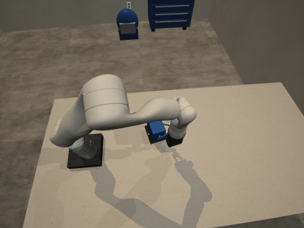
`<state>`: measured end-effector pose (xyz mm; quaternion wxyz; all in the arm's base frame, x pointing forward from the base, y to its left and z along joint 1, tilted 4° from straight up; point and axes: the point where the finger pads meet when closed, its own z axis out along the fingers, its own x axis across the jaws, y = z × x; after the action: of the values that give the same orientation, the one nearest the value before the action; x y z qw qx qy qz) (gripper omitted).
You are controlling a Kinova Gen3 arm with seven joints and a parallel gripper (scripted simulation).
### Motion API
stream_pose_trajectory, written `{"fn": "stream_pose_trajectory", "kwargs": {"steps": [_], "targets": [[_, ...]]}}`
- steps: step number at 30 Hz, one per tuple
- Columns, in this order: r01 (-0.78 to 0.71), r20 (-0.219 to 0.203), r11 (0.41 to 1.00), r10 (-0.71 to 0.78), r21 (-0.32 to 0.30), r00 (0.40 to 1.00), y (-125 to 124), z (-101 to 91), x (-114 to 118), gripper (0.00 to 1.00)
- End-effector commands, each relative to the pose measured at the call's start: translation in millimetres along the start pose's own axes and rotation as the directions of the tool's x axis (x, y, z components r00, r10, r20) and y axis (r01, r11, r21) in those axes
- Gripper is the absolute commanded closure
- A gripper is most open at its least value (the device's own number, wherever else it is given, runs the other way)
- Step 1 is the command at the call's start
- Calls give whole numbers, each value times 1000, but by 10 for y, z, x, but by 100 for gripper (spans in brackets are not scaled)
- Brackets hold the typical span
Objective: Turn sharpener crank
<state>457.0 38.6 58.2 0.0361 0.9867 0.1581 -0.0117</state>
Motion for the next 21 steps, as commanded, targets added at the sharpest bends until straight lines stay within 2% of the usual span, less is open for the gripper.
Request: {"fn": "stream_pose_trajectory", "kwargs": {"steps": [1, 9, 21], "targets": [[0, 1, 1000, 0, 1, 1000, 0, 69, 39, 100], [0, 1, 1000, 0, 1, 1000, -1, 188, 67, 100], [0, 1, 1000, 0, 1, 1000, -1, 223, 70, 100]]}}
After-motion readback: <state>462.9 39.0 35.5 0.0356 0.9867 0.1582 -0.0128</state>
